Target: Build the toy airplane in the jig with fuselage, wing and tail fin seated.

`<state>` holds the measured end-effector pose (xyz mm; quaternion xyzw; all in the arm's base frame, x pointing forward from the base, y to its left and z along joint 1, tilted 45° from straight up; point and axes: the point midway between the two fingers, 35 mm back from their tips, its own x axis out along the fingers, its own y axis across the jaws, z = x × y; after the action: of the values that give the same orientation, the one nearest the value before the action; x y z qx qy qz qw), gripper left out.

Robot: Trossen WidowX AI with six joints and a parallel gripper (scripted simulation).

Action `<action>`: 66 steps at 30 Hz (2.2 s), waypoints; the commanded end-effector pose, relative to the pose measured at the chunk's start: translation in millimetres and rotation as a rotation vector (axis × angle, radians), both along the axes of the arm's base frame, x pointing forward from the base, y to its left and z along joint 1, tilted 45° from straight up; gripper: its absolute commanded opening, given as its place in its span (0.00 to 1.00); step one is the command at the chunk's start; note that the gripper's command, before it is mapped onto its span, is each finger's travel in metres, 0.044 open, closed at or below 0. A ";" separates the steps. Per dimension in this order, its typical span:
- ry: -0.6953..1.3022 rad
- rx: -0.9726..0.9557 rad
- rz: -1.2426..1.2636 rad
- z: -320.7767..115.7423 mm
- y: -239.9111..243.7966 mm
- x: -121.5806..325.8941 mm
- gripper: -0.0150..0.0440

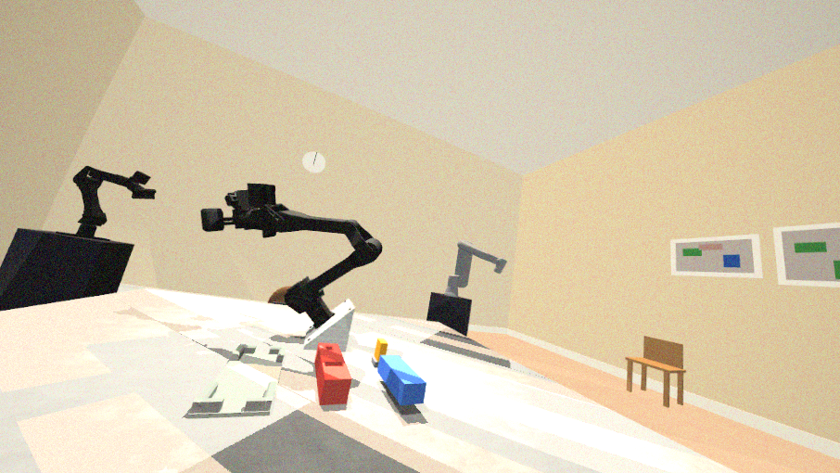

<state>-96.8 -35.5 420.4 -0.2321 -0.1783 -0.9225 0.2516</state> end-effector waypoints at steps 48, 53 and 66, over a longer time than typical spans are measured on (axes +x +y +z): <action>0.349 1.968 1.011 -300.0 -61.2 371.5 1.00; 0.687 2.025 0.907 -327.5 3.4 380.5 1.00; 1.075 1.969 0.773 -377.3 48.9 369.9 1.00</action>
<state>277.0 31.5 57.5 -0.2237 0.6748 -0.3044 0.6340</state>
